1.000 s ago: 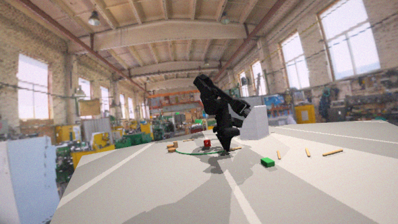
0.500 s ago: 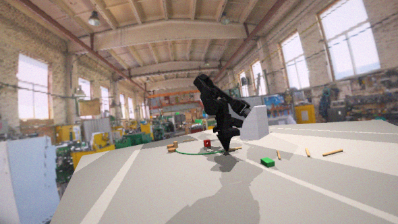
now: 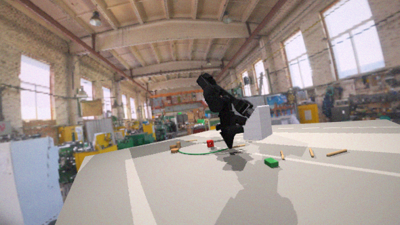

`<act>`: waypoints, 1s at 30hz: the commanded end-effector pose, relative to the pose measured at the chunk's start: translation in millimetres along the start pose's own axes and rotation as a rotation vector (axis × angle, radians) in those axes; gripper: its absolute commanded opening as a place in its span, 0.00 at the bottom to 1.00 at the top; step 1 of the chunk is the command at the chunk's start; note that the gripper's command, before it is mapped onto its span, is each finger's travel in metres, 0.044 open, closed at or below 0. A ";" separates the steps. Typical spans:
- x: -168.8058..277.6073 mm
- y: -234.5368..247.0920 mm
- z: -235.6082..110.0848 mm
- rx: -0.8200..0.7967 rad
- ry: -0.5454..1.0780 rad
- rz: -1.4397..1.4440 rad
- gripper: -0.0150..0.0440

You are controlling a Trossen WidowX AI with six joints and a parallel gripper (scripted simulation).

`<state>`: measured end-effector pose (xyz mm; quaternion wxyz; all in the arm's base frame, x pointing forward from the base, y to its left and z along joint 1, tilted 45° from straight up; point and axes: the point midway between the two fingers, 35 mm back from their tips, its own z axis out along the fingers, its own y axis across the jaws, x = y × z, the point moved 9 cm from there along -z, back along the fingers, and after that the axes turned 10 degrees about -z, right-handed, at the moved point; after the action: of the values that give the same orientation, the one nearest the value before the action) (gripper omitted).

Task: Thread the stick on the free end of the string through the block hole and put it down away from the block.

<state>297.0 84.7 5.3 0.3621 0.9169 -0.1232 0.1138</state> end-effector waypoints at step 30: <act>1.9 0.6 -45.9 0.011 0.004 0.013 0.25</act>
<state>292.2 111.1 32.1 0.3625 0.9168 -0.1229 0.1134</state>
